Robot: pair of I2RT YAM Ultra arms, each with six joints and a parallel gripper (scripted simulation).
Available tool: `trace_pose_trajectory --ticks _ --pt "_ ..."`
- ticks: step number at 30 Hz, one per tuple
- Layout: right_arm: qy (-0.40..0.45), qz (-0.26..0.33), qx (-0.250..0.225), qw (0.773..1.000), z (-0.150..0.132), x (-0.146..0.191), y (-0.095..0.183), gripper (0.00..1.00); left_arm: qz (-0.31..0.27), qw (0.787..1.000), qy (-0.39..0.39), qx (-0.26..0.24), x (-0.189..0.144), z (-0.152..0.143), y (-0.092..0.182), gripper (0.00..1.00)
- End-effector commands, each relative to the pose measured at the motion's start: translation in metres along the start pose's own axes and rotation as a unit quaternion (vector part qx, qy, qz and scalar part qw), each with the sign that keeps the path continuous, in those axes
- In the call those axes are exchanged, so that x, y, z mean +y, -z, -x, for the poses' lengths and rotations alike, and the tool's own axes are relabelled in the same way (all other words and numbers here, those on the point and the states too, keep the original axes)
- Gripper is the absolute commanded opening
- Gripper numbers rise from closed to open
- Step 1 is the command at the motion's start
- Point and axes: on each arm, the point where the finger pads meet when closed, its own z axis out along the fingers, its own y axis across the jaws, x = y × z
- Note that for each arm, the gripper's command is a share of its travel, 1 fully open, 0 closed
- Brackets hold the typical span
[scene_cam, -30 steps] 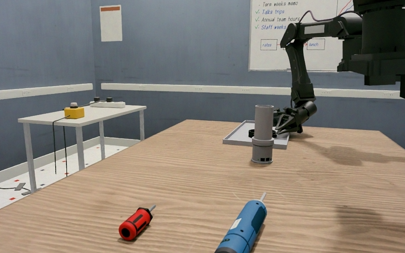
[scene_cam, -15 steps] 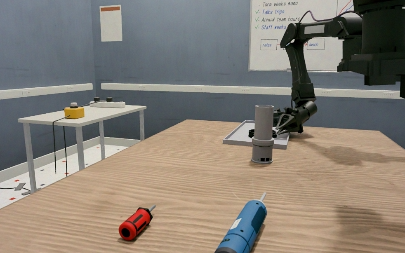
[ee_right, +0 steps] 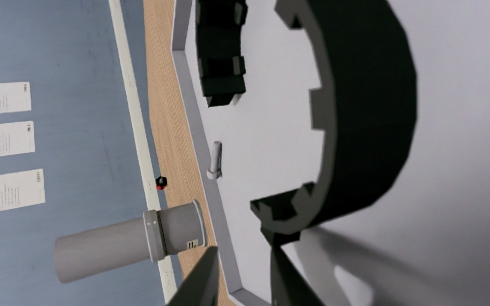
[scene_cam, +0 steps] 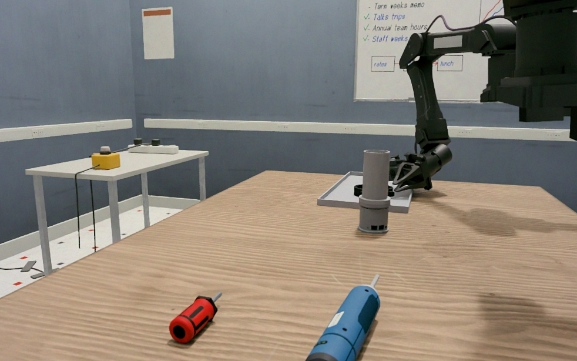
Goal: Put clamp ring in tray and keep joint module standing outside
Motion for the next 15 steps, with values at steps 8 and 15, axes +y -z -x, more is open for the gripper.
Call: trace_pose_trajectory --ticks 8,15 --pt "0.012 0.01 -0.012 1.0 0.0095 0.0112 0.0016 0.2 0.009 0.999 0.006 -0.036 0.0037 0.0245 0.007 0.2" --pt "0.01 0.007 -0.011 1.0 0.0081 0.0119 0.0013 0.2 0.009 0.999 0.006 -0.036 0.0037 0.0245 0.007 0.2"
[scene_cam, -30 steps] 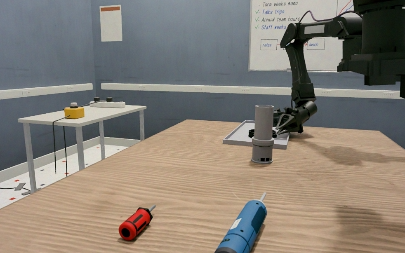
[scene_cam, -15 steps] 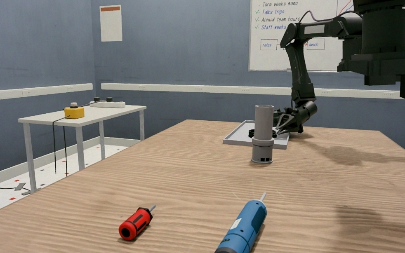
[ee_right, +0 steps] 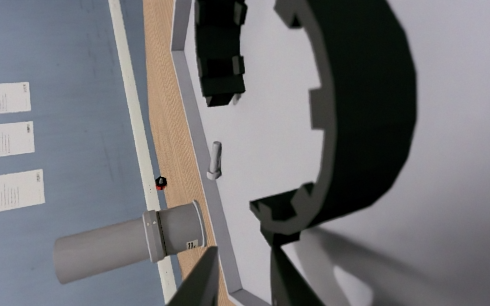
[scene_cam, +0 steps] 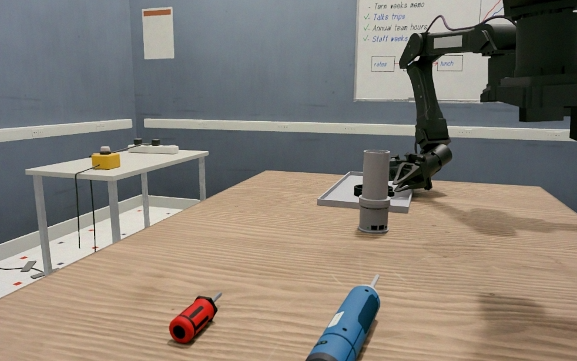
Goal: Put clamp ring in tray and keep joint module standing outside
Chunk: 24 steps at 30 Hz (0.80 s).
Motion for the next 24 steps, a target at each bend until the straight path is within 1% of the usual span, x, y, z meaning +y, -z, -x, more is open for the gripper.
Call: trace_pose_trajectory --ticks 1,11,18,24 --pt "0.011 0.007 -0.011 1.0 0.0085 0.012 0.0018 0.2 0.009 0.999 0.006 -0.036 0.0037 0.0245 0.007 0.2" --pt "0.012 -0.022 -0.007 1.0 0.0075 0.0096 0.0018 0.2 0.009 0.999 0.006 -0.036 0.0037 0.0245 0.007 0.2" --pt "0.013 -0.027 -0.007 1.0 0.0076 0.0092 0.0019 0.2 0.009 0.999 0.006 -0.036 0.0037 0.0245 0.007 0.2" --pt "0.013 -0.043 -0.006 0.999 0.008 0.0083 0.002 0.2 0.009 0.999 0.006 -0.036 0.0037 0.0245 0.007 0.2"
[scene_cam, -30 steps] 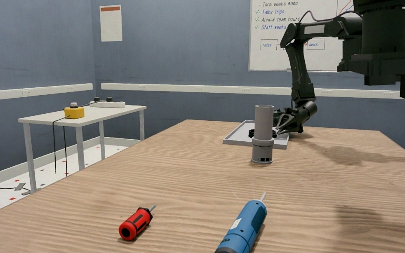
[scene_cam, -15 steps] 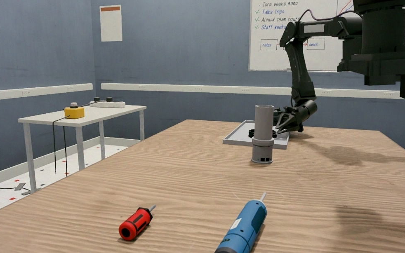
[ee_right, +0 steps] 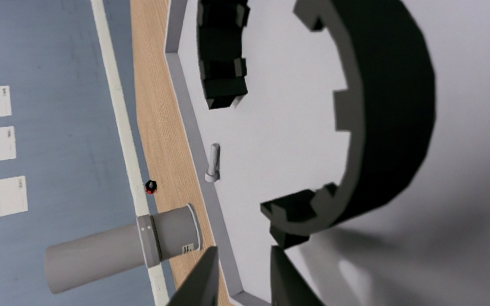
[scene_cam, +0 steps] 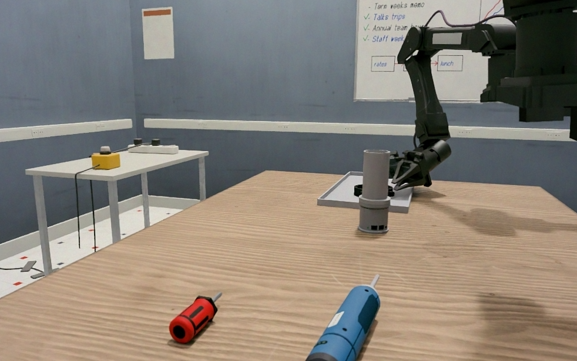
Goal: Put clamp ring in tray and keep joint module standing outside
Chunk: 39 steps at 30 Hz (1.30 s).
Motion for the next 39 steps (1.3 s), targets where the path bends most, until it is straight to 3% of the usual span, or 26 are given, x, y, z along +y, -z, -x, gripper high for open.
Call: trace_pose_trajectory --ticks 1,39 --pt "0.013 -0.02 -0.004 1.0 0.0073 0.0032 0.0028 0.2 0.009 0.999 0.006 -0.036 0.0037 0.0245 0.007 0.2" --pt "0.016 -0.084 -0.004 0.996 0.0085 0.0012 0.0029 0.2 0.009 0.999 0.006 -0.036 0.0037 0.0245 0.007 0.2"
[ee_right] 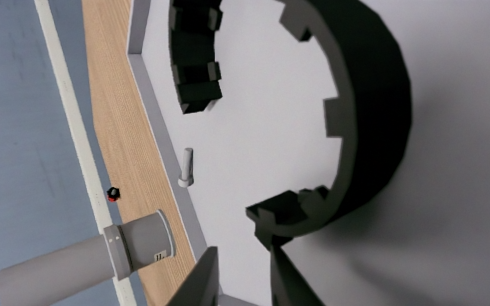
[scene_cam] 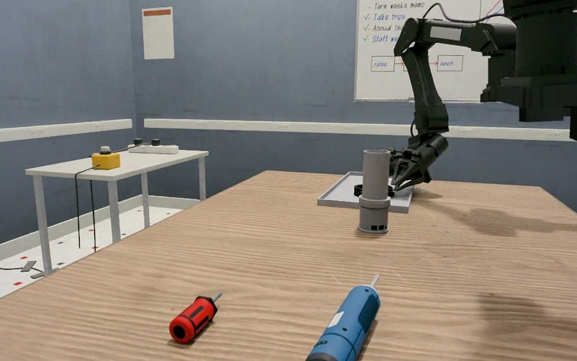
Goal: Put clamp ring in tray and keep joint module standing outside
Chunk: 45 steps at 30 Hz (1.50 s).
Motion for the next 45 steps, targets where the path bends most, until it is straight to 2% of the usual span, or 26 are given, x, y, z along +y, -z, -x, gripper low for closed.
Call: trace_pose_trajectory --ticks 1,10,19,21,45 --pt "0.009 -0.014 -0.007 1.0 0.007 0.003 0.004 0.2 0.009 0.999 0.006 -0.036 0.004 0.024 0.007 0.2" --pt "0.018 -0.017 -0.019 1.0 0.022 -0.004 0.011 0.2 0.009 0.999 0.006 -0.036 0.004 0.024 0.007 0.2" --pt "0.013 -0.014 -0.013 1.0 0.015 -0.003 0.011 0.2 0.009 0.999 0.006 -0.036 0.004 0.024 0.007 0.2" --pt "0.018 -0.016 -0.019 1.0 0.021 -0.006 0.013 0.2 0.009 0.999 0.006 -0.036 0.004 0.024 0.007 0.2" --pt "0.018 -0.017 -0.019 1.0 0.021 -0.01 0.02 0.2 0.009 0.999 0.006 -0.036 0.004 0.024 0.007 0.2"
